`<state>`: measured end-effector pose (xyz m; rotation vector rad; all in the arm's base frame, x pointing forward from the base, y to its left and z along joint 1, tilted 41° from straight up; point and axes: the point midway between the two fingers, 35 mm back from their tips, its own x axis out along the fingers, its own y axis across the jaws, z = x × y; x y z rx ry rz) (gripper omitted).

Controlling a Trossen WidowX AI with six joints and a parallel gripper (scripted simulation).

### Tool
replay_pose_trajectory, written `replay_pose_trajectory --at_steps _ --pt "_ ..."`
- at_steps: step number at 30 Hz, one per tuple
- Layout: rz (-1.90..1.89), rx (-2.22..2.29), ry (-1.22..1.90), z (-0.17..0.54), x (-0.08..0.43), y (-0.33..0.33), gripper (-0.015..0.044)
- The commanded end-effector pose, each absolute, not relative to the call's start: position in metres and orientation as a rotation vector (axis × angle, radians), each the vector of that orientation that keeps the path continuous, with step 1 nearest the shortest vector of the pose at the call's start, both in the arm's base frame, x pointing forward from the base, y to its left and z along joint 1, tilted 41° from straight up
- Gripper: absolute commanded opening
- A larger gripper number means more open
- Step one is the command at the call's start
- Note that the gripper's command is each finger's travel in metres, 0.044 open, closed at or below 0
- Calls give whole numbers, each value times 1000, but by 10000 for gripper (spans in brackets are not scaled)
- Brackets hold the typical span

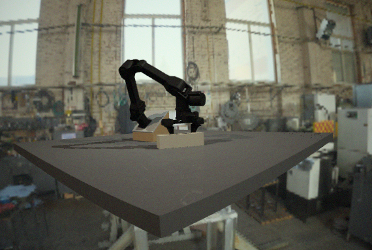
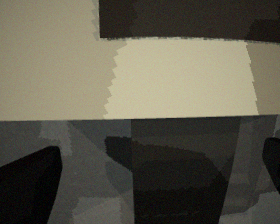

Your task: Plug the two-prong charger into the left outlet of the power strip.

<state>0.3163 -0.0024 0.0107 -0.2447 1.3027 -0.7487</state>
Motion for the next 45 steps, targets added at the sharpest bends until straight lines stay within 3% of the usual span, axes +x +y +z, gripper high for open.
replay_pose_trajectory --at_steps 1,45 --pt "-756 -246 1297 10 314 -3 440" --pt "-755 -245 1299 -8 265 9 440"
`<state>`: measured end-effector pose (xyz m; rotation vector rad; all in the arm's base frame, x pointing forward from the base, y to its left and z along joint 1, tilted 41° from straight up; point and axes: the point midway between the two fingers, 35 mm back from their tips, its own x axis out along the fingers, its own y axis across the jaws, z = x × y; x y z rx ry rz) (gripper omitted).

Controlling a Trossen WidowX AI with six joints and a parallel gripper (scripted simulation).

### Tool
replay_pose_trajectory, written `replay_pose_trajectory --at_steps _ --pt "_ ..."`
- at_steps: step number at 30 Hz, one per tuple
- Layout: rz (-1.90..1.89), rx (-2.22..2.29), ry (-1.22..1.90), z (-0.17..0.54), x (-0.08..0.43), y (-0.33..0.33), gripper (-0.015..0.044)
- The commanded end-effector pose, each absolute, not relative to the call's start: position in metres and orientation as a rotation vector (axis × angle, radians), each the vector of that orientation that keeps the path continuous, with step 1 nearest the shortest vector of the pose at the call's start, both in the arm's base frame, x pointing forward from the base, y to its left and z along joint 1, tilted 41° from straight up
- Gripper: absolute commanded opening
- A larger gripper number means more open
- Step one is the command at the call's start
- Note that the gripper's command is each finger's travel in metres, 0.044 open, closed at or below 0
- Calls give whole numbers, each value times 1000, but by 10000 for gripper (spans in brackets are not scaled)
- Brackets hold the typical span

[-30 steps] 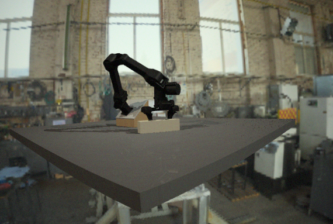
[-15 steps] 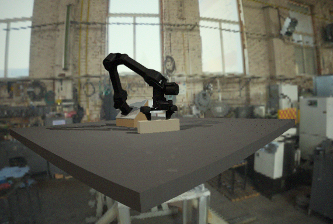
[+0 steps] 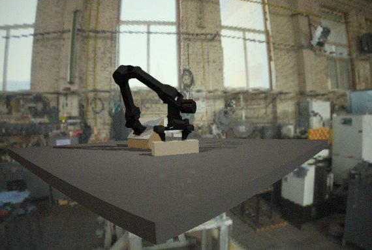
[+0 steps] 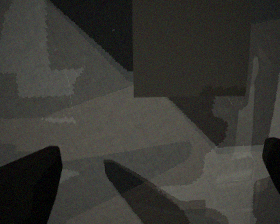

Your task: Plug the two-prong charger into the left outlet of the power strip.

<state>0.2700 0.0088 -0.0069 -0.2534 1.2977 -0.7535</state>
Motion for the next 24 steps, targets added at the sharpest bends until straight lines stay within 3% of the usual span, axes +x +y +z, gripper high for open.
replay_pose_trajectory --at_steps 1,7,14,24 --pt "-755 -245 1299 -9 264 9 440" --pt "-740 -281 1248 -4 265 13 440" --pt "-614 -438 748 52 269 54 440" --pt "-611 -440 736 54 269 55 440"
